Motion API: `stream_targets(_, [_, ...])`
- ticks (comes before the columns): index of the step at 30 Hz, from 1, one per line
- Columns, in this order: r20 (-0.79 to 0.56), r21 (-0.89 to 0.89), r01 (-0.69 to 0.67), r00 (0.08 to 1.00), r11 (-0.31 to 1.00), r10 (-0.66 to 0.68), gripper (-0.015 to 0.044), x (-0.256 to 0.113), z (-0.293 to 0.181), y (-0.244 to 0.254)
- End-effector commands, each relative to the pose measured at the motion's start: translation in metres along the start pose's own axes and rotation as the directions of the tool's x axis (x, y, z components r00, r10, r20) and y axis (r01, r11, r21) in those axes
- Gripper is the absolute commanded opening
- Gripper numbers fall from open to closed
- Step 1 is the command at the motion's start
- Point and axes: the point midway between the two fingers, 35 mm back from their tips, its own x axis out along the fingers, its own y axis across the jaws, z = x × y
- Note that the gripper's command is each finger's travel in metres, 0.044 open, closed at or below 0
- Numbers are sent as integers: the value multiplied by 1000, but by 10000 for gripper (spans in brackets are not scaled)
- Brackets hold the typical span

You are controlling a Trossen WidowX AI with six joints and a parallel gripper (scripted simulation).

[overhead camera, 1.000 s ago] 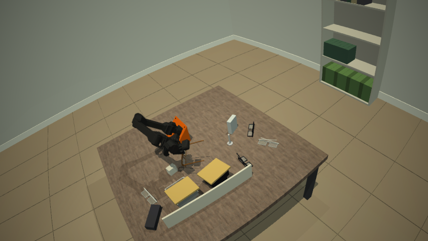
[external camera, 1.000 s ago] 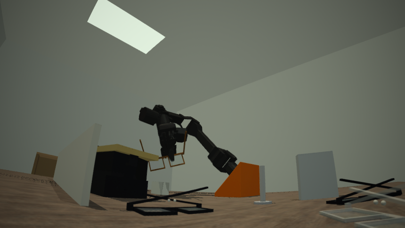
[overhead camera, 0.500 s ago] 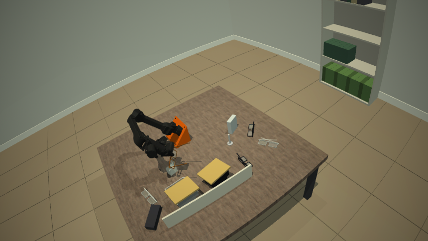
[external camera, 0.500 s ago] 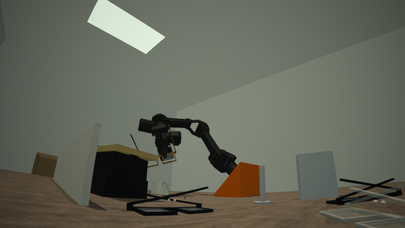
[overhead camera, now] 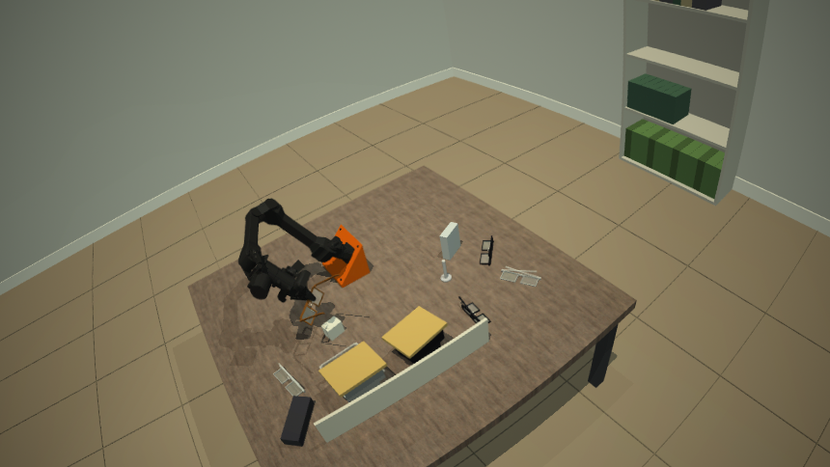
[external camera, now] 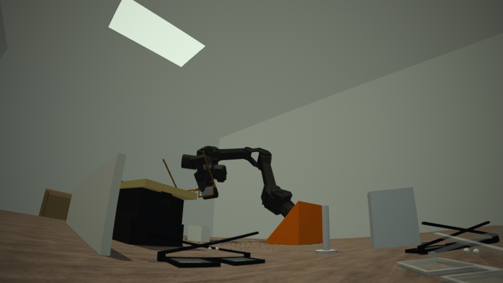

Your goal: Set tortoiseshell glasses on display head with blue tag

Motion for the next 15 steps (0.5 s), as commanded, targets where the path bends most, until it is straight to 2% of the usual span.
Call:
stream_targets(1, [-77,0,44,996,999,-44,0,-24,-1,8])
stream_targets(12, [-260,-25,98,960,995,-101,0,-72,6,22])
stream_targets(15, [-272,-28,99,957,995,-103,0,-75,6,23])
